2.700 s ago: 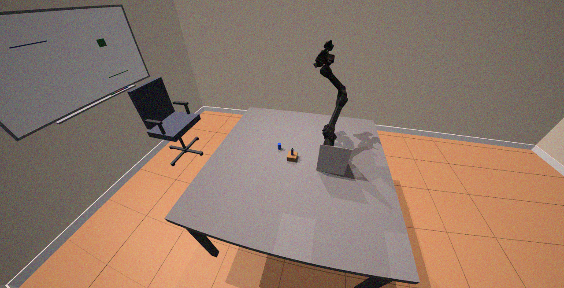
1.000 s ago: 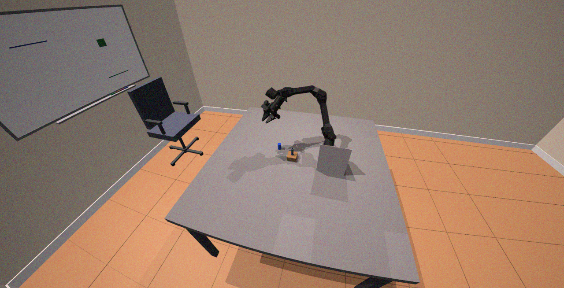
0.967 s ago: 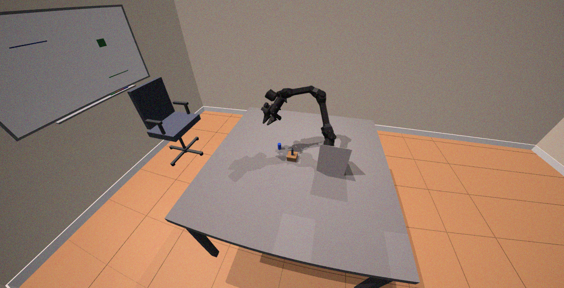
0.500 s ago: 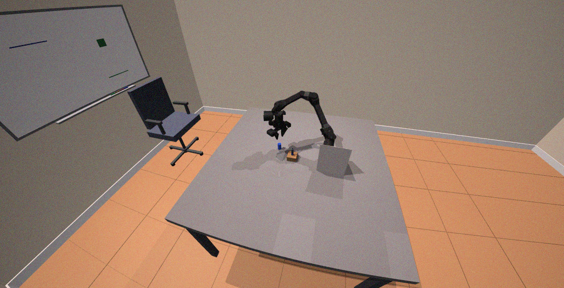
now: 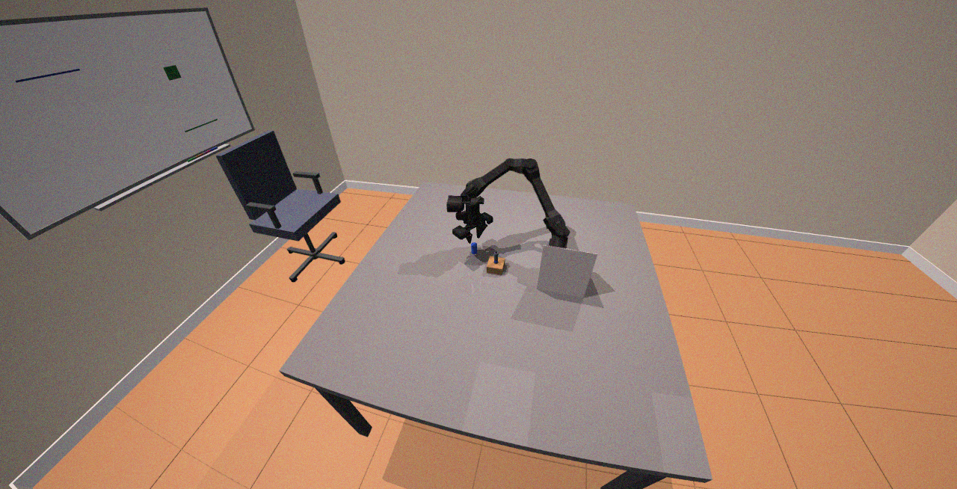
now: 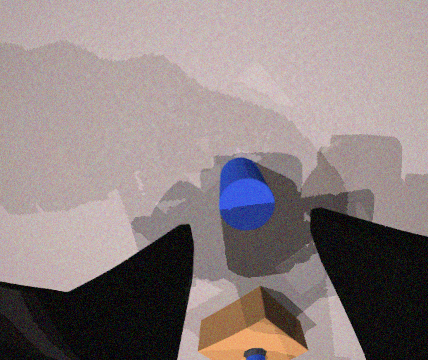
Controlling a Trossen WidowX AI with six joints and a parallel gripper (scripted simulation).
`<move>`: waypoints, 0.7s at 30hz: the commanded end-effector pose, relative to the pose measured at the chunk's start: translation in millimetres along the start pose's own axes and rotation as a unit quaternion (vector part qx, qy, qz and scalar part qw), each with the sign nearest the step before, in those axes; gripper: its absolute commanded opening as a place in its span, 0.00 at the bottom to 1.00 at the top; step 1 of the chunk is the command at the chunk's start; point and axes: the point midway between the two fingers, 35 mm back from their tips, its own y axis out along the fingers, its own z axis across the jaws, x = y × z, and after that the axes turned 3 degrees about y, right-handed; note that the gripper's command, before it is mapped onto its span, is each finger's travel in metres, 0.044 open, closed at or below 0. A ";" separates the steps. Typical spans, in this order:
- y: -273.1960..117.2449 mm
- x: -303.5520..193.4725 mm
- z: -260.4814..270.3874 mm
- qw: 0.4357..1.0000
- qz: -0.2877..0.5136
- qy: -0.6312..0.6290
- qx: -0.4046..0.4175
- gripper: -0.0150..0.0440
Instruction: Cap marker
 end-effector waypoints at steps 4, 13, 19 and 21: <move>11.2 -0.6 -0.3 1.000 -0.001 -0.004 -0.003 0.66; 25.7 0.0 0.2 1.000 -0.001 -0.004 -0.003 0.66; 35.3 0.3 0.3 1.000 -0.001 -0.004 -0.003 0.66; 38.5 0.4 0.2 1.000 -0.001 -0.004 -0.003 0.66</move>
